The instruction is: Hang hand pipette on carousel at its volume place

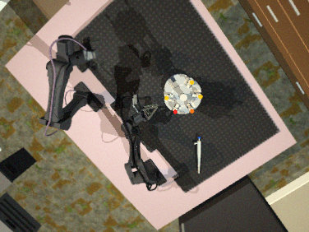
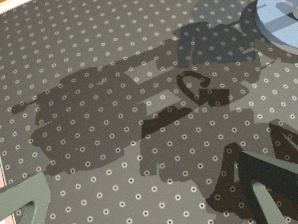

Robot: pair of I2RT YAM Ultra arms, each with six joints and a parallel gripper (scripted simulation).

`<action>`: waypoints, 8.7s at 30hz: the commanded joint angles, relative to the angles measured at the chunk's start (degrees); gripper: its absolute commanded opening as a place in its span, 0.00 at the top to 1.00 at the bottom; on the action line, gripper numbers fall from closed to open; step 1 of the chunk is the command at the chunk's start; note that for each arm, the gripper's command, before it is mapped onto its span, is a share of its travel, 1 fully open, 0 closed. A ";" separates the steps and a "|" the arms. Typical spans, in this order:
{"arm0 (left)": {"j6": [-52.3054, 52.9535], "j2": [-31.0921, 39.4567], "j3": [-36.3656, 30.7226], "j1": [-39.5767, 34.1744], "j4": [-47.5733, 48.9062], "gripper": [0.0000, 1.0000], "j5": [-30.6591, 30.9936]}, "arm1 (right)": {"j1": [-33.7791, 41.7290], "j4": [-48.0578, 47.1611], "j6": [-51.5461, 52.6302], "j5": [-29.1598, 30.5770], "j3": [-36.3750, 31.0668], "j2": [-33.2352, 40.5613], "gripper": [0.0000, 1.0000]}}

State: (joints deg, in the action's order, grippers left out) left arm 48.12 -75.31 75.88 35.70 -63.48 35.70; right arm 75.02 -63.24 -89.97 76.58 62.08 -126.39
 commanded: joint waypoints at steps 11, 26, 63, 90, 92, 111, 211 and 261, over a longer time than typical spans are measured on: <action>0.41 -0.08 0.87 0.53 0.66 0.00 1.18 | 0.63 -0.29 0.13 -0.02 2.32 1.03 0.51; 0.41 -0.08 0.87 0.53 0.66 0.00 1.18 | 0.14 -0.23 -0.02 -0.01 1.21 0.52 0.51; 0.41 -0.08 0.87 0.53 0.66 0.00 1.18 | -6.77 2.31 0.37 -6.84 6.19 -2.41 0.51; 0.41 -0.08 0.87 0.53 0.66 0.00 1.18 | -8.68 2.61 0.39 -9.56 8.55 -2.67 1.00; 0.41 -0.08 0.87 0.53 0.66 0.00 1.18 | -8.69 2.62 0.40 -9.35 8.57 -2.68 1.00; 0.41 -0.08 0.87 0.53 0.66 0.00 1.18 | -8.69 2.64 0.14 -9.21 8.58 -2.68 1.00; 0.41 -0.08 0.87 0.53 0.66 0.00 1.18 | -31.09 -11.87 0.18 -71.02 -21.46 14.01 0.51; 0.41 -0.08 0.87 0.53 0.66 0.00 1.18 | -29.85 -15.24 0.24 -69.84 -29.92 17.07 0.51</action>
State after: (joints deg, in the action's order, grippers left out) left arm 48.12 -75.31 75.88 35.70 -63.48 35.70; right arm 44.23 -76.07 -90.08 6.17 33.65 -111.85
